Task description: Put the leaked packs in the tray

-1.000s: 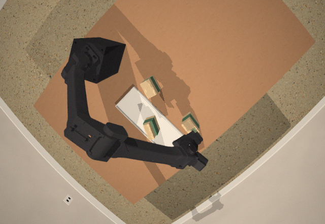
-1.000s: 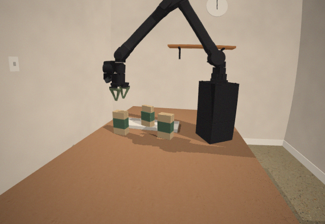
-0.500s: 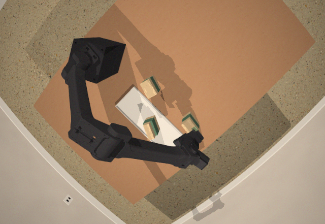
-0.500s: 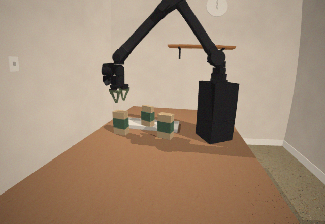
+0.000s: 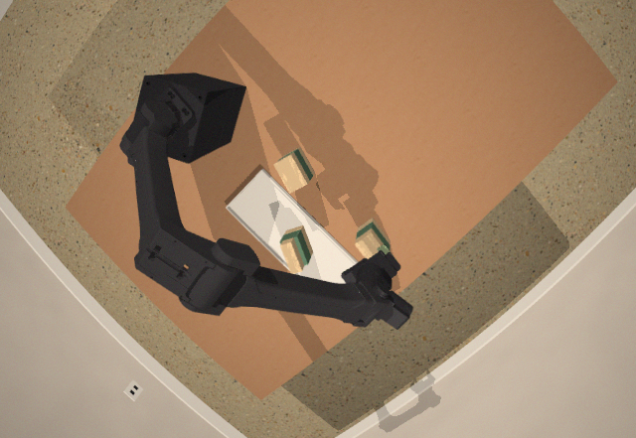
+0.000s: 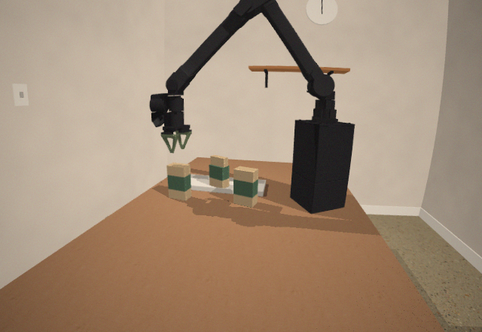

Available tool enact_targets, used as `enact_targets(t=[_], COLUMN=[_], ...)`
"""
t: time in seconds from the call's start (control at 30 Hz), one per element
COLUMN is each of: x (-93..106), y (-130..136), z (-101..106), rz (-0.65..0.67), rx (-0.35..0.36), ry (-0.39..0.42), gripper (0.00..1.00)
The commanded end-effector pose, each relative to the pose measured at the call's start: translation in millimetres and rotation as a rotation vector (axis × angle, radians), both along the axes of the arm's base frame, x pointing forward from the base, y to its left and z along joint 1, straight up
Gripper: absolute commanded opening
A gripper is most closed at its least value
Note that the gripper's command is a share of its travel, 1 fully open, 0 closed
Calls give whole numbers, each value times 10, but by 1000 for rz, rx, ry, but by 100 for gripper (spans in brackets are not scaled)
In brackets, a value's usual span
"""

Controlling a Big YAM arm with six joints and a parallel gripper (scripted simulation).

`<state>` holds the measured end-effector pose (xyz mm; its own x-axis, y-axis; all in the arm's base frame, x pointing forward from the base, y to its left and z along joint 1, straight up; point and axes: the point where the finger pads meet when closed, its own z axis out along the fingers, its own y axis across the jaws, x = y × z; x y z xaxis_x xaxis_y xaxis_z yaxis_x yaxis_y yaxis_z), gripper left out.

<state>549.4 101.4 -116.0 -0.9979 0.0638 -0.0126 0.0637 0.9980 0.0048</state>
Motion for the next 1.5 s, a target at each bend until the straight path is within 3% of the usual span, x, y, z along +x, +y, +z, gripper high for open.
enact_targets(t=[0.0,0.57,0.9,1.07,1.13,1.47], x=[75,124,139,83,141,85], y=[44,46,51,40,51,41], z=[-61,-75,-443,-457,-346,-374], rz=[-11,-12,-12,-12,-12,-12], rx=[1,4,4,1,4,3], ry=[-3,-18,-20,1,-20,-10], gripper=[78,78,78,78,78,78])
